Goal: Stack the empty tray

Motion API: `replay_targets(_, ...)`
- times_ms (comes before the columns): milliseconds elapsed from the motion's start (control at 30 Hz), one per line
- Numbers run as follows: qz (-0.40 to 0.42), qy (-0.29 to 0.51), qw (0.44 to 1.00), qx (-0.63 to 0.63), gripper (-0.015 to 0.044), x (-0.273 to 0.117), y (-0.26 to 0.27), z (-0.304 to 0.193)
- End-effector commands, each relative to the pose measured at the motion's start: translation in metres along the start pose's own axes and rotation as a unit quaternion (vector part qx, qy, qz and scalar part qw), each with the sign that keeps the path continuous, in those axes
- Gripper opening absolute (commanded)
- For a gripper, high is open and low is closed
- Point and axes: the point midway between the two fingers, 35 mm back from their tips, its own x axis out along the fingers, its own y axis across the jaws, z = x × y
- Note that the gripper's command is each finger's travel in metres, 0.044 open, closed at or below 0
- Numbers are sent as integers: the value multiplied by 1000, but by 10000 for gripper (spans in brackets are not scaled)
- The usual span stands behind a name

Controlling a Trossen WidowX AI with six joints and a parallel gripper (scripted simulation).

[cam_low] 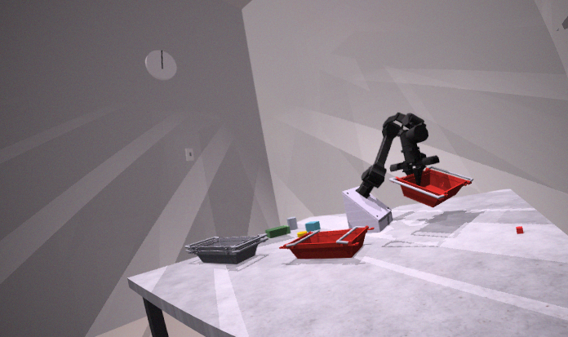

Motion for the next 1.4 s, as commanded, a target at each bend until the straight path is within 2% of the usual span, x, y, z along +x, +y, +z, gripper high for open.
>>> replay_targets(0,-9,2,1000,-5,0,-14,-13,0)
replay_targets(267,-10,2,1000,-5,0,-34,-30,0)
replay_targets(1133,-10,2,1000,-4,0,-33,-30,-1)
replay_targets(1367,0,9,999,33,0,-30,-30,-24)
